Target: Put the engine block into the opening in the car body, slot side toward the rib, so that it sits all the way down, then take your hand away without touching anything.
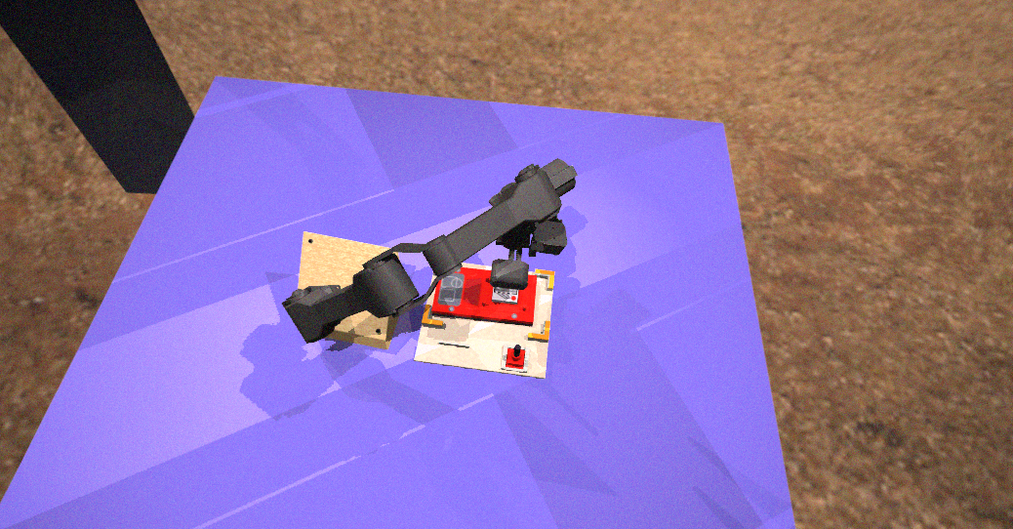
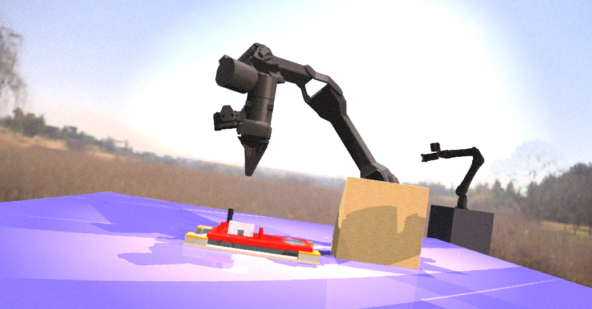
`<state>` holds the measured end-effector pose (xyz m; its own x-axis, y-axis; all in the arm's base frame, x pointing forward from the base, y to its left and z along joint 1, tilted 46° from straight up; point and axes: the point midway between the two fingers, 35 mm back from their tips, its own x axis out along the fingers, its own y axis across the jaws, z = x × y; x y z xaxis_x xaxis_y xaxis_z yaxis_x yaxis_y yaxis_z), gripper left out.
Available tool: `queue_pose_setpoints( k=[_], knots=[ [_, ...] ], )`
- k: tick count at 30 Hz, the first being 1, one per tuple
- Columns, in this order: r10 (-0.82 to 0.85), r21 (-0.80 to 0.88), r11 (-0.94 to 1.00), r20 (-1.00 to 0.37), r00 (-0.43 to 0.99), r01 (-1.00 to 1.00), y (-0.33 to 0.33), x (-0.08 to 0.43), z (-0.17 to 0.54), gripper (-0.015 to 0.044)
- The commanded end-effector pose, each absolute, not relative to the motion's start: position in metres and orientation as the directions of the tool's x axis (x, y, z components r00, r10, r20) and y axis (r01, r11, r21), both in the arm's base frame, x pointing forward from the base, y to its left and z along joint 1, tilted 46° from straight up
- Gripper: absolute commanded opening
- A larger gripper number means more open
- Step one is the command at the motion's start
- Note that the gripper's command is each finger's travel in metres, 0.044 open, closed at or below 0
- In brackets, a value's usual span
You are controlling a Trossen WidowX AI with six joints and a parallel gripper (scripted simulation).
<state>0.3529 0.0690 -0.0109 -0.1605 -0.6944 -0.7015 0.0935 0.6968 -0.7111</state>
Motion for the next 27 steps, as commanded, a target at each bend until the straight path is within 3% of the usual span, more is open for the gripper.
queue_pose_setpoints(
  k=[1,27],
  knots=[
    [-0.69,-0.706,0.7,-0.707,-0.159,0.101,0.061,0.351,-0.019,0.044],
    [-0.692,-0.709,0.698,-0.705,-0.157,0.102,0.005,0.336,-0.074,0.044]
  ],
)
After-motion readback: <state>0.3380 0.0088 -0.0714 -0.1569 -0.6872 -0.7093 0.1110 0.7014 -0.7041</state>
